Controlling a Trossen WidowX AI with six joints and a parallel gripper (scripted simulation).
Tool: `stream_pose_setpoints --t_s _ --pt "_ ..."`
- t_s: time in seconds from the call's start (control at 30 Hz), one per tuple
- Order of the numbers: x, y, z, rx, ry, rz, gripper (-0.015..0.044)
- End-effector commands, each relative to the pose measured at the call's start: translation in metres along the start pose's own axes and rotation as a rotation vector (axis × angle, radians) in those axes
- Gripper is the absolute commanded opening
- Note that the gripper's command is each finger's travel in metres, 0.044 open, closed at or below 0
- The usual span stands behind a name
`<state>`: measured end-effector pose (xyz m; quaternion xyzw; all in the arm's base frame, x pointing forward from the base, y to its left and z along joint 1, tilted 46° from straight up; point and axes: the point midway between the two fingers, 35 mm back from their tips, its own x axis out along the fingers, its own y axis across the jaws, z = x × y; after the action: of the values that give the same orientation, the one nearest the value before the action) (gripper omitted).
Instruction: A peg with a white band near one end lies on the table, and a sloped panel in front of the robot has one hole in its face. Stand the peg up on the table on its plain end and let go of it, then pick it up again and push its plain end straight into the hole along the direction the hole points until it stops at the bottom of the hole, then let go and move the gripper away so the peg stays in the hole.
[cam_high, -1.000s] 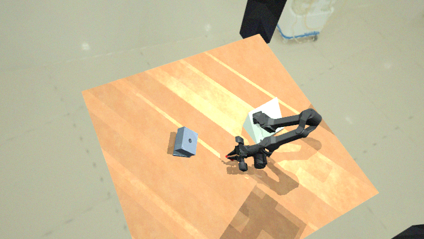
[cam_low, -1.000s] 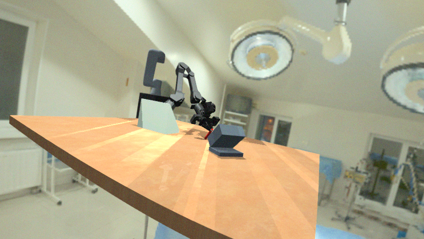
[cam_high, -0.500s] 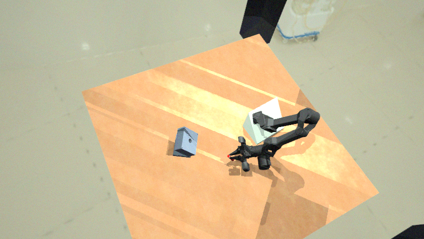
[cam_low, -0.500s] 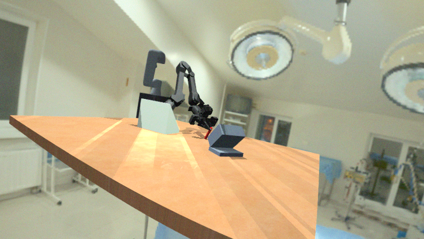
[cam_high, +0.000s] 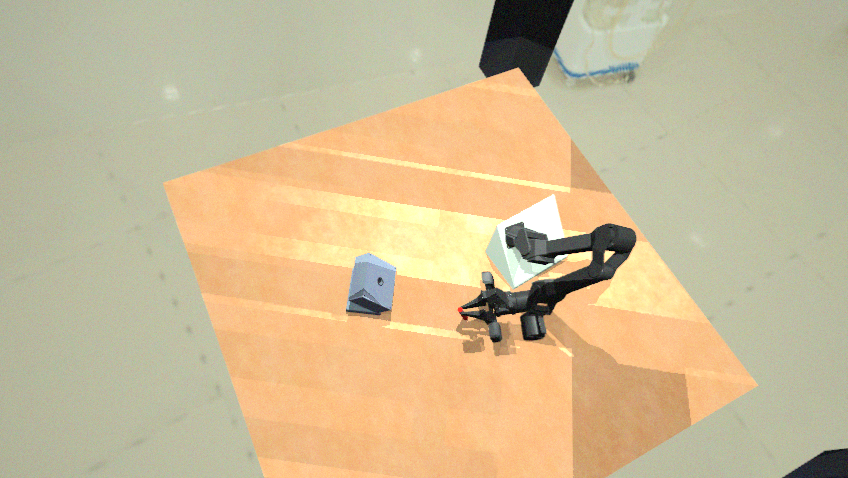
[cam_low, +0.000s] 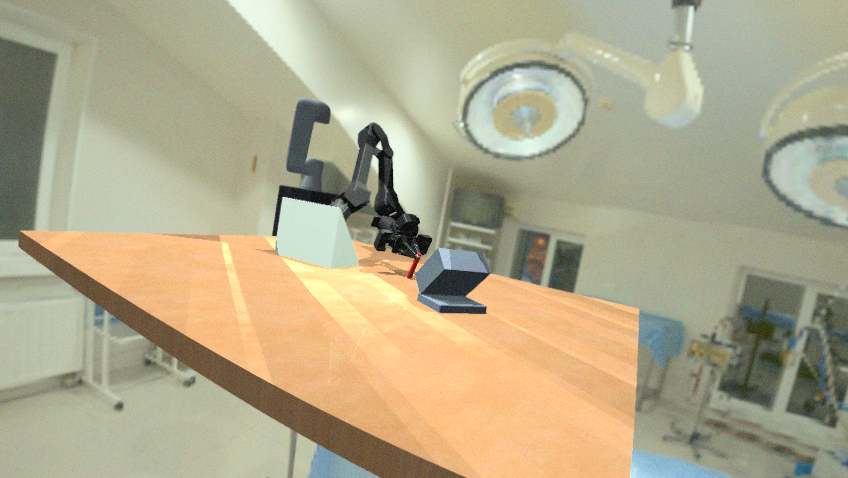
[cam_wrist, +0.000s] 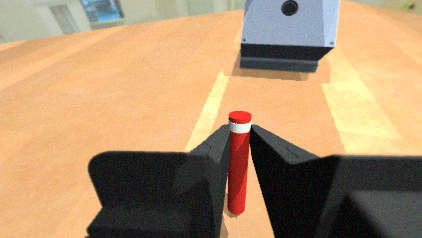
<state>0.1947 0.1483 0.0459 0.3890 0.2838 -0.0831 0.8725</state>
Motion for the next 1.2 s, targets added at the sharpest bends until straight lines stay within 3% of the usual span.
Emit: stream_pose_setpoints --t_s 0.0,0.63,1.17 --pt "-0.003 0.002 0.000 0.007 -0.042 0.003 0.0050" --pt "-0.013 0.002 -0.008 0.008 -0.207 0.001 0.0050" --pt "-0.012 -0.001 -0.010 0.000 -0.179 -0.002 0.0050"
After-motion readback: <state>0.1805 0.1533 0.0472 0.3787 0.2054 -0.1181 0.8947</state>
